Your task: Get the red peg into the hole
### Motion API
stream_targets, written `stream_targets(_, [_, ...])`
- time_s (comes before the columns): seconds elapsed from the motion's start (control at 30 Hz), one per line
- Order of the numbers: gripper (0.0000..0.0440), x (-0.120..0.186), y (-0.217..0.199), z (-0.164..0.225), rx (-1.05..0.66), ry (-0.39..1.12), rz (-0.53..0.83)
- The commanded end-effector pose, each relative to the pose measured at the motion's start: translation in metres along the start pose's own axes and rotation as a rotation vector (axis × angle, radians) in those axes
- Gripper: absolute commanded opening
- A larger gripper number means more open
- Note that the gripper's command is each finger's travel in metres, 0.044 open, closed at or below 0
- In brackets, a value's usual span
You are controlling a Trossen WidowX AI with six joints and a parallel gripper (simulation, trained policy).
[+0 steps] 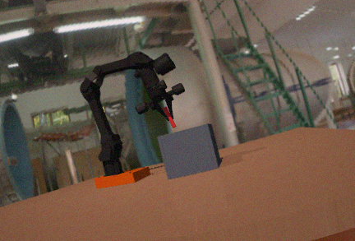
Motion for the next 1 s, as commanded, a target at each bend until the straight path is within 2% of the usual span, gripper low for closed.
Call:
stream_targets(0.0, [0.0,-0.005,0.002,-0.012,-0.011,-0.003,0.025])
stream_targets(0.4, [0.0,-0.022,0.01,-0.039,-0.032,0.011,0.064])
stream_targets(0.97, [0.0,-0.066,0.019,-0.064,-0.02,0.046,0.103])
Point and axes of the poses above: the point midway between the two fingers, 35 mm back from their tips, its own x axis back along the fingers, its own y axis across the jaws, z = x × y, the point moved 3 cm from there along x, back along the fingers, and after that the axes turned 4 degrees about -x, right-handed, at the moved point
